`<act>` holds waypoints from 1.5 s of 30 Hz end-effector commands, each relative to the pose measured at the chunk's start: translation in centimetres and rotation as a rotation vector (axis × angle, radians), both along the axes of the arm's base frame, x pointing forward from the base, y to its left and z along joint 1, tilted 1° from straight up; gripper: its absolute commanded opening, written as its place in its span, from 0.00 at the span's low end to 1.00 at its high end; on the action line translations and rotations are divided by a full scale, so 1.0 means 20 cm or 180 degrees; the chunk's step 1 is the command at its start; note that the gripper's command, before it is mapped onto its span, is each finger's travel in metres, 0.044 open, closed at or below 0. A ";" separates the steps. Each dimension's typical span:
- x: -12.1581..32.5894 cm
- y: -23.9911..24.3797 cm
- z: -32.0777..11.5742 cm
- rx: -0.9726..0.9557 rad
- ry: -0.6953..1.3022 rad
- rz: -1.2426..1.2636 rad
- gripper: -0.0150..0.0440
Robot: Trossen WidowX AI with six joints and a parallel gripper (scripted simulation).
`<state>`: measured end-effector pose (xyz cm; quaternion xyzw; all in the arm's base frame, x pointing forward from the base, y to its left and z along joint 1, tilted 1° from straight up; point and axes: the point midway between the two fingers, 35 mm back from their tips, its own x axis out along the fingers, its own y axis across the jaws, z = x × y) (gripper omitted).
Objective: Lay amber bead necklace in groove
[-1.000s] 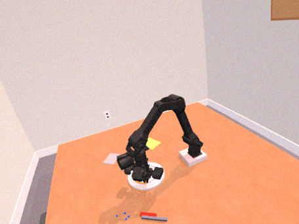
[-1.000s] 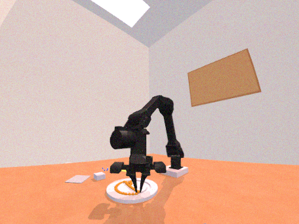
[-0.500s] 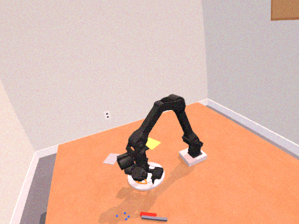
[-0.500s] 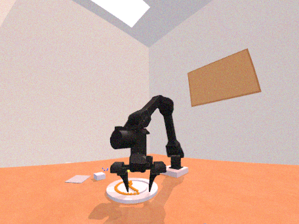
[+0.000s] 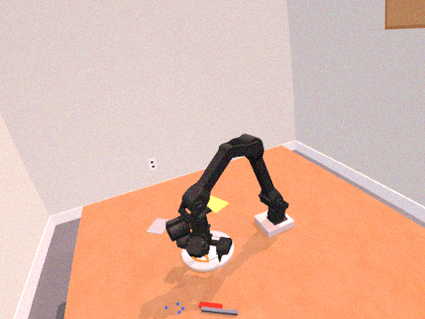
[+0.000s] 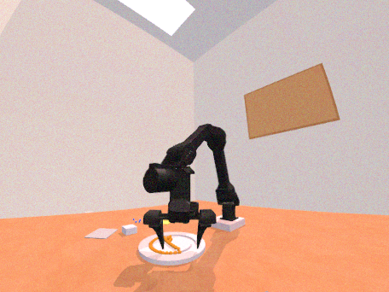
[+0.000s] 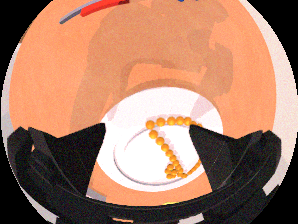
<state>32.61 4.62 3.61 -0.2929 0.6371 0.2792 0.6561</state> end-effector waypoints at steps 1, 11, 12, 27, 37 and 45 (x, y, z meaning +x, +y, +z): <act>0.00 0.00 0.00 0.0003 0.0003 -0.0019 1.00; 0.00 0.00 0.00 0.0003 0.0003 -0.0019 1.00; 0.00 0.00 0.00 0.0003 0.0003 -0.0019 1.00; -0.01 -0.06 0.11 -0.0007 0.0005 0.0178 0.46; -0.01 -0.05 0.09 -0.0008 -0.0001 0.0161 0.46; -0.01 -0.06 0.02 -0.0007 0.0003 0.0170 0.46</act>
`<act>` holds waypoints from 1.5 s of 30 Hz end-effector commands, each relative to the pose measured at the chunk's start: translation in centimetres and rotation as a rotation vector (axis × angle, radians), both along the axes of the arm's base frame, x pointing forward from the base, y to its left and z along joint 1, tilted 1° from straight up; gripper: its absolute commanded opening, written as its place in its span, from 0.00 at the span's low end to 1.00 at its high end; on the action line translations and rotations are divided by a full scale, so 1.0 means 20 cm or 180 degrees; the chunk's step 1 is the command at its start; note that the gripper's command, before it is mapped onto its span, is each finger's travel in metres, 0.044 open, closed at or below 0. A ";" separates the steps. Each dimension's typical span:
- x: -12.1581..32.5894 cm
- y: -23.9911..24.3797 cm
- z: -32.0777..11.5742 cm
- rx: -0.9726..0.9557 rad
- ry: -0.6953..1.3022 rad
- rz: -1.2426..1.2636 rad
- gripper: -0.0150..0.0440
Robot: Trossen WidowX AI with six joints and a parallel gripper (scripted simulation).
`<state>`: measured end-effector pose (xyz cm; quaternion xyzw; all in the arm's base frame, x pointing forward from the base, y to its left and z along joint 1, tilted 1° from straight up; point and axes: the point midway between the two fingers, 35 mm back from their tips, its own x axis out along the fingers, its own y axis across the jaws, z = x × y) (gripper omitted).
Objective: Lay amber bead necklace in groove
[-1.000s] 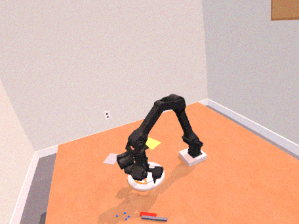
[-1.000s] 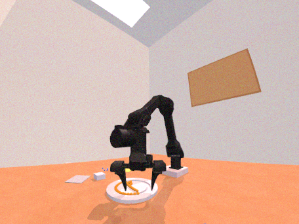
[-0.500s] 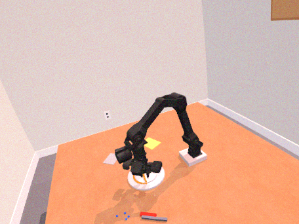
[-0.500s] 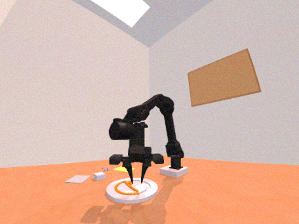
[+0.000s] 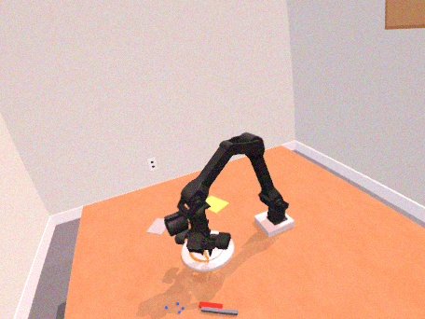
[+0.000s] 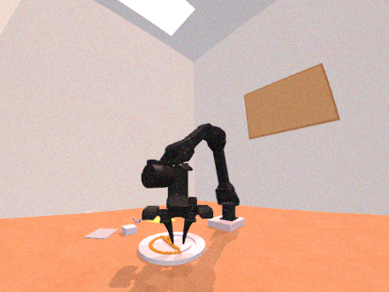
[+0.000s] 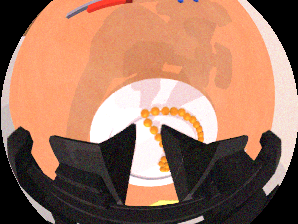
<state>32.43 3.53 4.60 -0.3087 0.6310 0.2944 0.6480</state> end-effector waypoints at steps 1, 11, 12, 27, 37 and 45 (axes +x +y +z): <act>0.00 0.00 -0.04 0.0002 -0.0005 0.0017 0.46; 0.00 0.00 -0.08 -0.0001 0.0008 0.0005 0.41; 0.00 0.00 -0.08 -0.0001 0.0008 0.0005 0.37; 0.00 0.00 -0.08 -0.0001 0.0008 0.0005 0.25; 0.00 0.00 -0.08 -0.0001 0.0008 0.0005 0.25; 0.00 0.00 -0.08 -0.0001 0.0008 0.0005 0.25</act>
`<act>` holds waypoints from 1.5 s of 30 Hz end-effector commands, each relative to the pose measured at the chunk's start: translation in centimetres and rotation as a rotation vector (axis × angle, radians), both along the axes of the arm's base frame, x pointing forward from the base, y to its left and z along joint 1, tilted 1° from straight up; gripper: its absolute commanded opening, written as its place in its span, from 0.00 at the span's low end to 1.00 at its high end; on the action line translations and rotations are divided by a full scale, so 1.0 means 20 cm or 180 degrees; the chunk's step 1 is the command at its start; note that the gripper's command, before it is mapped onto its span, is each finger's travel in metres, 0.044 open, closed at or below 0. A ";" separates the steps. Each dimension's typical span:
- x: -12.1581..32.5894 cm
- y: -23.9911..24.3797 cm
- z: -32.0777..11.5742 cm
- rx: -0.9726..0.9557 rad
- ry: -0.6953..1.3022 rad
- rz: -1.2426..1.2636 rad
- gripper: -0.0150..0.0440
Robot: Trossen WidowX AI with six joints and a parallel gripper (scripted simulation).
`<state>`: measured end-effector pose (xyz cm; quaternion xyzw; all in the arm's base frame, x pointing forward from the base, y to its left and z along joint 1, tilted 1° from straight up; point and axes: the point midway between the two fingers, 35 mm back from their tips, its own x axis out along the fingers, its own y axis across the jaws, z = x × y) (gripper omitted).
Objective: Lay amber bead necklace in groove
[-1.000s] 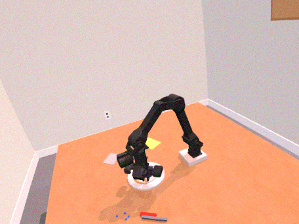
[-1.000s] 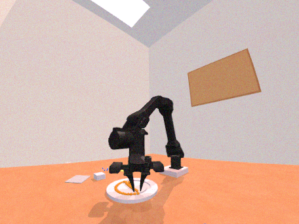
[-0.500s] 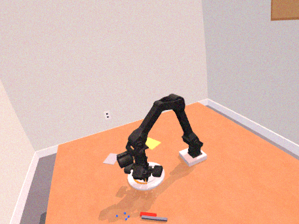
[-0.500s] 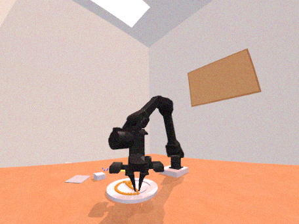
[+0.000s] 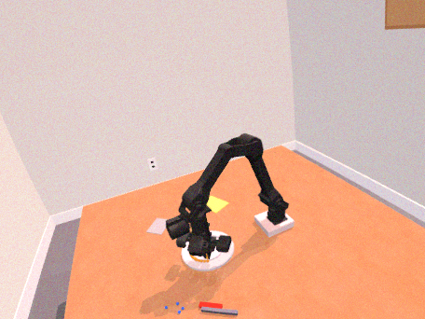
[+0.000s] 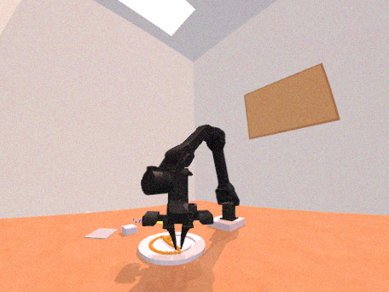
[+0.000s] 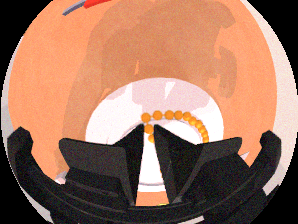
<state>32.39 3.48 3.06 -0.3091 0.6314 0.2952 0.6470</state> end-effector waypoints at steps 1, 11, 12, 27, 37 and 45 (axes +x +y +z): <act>0.00 0.00 0.00 0.0000 0.0002 0.0000 0.25; 0.00 0.00 0.03 0.0003 -0.0008 0.0019 0.25; 0.00 0.01 0.03 0.0004 -0.0008 0.0019 0.25; -0.04 0.07 0.00 0.0007 -0.0006 0.0019 0.25; -0.03 0.07 0.00 0.0006 -0.0019 0.0038 0.52; -0.03 0.07 0.01 0.0006 -0.0015 0.0032 0.88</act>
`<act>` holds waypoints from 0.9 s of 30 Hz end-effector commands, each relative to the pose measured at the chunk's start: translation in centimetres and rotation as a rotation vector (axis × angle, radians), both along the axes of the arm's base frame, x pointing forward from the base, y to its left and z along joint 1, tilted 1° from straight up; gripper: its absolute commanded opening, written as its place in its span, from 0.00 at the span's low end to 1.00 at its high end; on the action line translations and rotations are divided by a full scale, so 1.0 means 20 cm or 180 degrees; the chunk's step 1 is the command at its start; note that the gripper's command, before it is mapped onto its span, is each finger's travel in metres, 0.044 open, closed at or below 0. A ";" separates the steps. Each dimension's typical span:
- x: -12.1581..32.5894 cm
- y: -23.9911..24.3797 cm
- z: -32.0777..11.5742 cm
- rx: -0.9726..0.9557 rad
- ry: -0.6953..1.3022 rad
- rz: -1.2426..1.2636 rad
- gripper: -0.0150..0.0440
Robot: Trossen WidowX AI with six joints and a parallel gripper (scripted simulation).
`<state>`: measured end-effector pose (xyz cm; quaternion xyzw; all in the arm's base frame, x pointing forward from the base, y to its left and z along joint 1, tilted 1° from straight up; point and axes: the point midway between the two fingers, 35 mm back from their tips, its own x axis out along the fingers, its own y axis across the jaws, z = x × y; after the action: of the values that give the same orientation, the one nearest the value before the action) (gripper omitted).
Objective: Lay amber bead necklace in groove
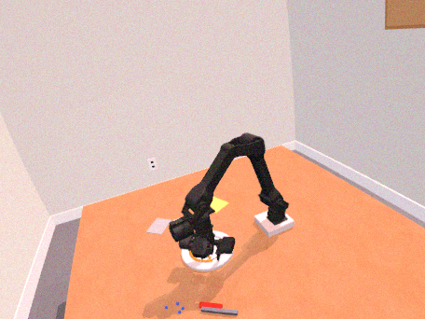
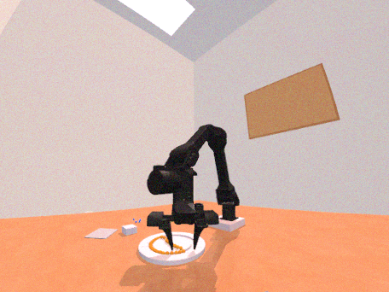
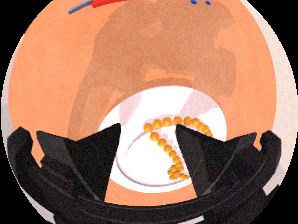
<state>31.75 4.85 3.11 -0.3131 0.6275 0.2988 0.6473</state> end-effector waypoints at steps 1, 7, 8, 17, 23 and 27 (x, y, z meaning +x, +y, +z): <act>0.00 0.00 0.02 0.0001 0.0007 -0.0013 0.92; 0.00 0.00 0.03 0.0002 0.0011 -0.0019 1.00; 0.00 0.00 0.03 0.0002 0.0011 -0.0019 1.00; 0.00 0.00 0.03 0.0002 0.0011 -0.0019 1.00; 0.00 0.00 0.03 0.0002 0.0011 -0.0019 1.00; 0.00 -0.04 0.04 0.0017 0.0007 -0.0555 0.87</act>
<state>31.70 4.76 3.62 -0.3001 0.6344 0.2867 0.6521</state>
